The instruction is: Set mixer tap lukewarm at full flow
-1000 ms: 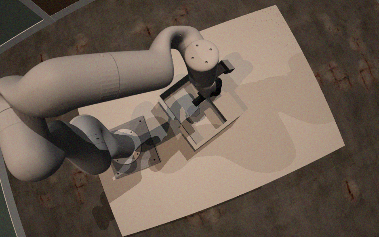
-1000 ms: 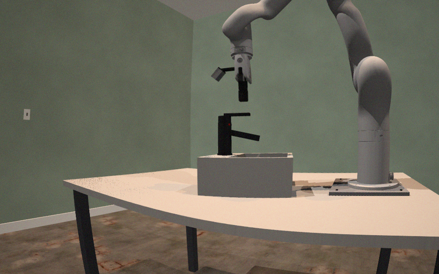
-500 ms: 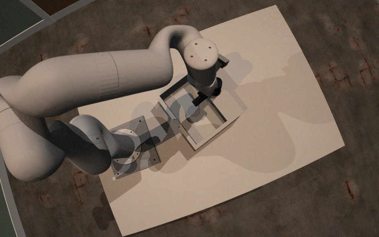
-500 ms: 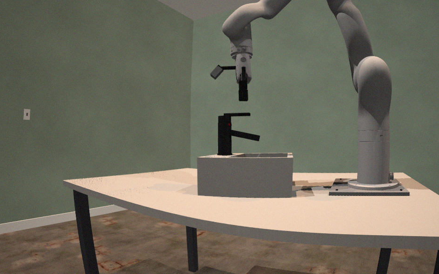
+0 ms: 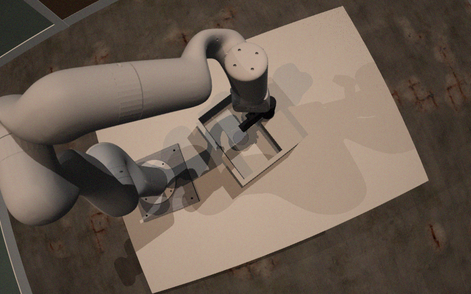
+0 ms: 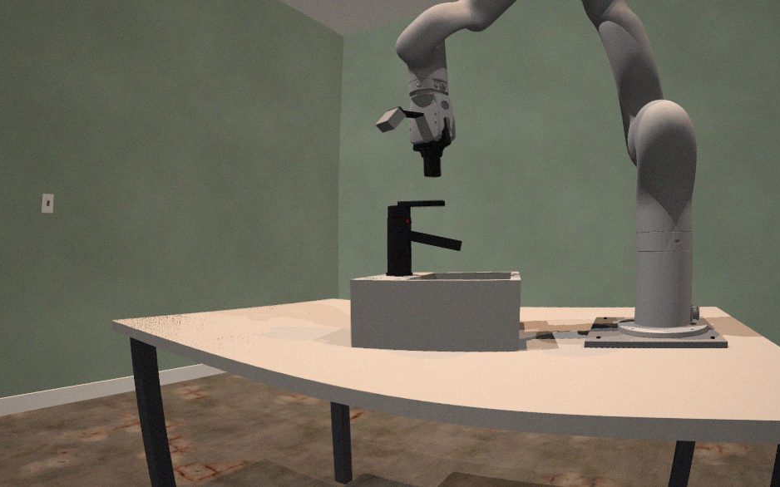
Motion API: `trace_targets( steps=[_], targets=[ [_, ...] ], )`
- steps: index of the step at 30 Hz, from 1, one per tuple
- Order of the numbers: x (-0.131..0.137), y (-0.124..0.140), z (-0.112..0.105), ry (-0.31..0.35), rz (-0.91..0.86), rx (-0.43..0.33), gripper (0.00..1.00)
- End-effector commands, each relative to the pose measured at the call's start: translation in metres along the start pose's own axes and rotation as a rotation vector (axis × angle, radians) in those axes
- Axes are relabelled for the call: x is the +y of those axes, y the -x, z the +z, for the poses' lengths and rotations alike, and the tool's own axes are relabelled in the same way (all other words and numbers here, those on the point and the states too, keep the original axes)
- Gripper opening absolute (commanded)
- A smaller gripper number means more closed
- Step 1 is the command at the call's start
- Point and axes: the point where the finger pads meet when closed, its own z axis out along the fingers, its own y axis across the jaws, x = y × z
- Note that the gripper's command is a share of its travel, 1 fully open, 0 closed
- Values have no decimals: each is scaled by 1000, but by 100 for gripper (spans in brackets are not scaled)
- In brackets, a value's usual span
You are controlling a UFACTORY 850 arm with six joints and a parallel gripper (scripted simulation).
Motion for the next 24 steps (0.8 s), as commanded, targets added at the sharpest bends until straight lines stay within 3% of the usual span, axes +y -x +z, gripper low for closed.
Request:
trace_targets(
  steps=[1, 14, 16, 17, 24],
  targets=[
    [1, 0, -3, -6, -278, 21, 0],
    [0, 0, -10, 18, -830, -4, 0],
    [0, 0, -10, 18, -830, -4, 0],
    [0, 0, -10, 20, -958, -8, 0],
    [0, 0, -12, 27, -1242, -22, 0]
  ],
)
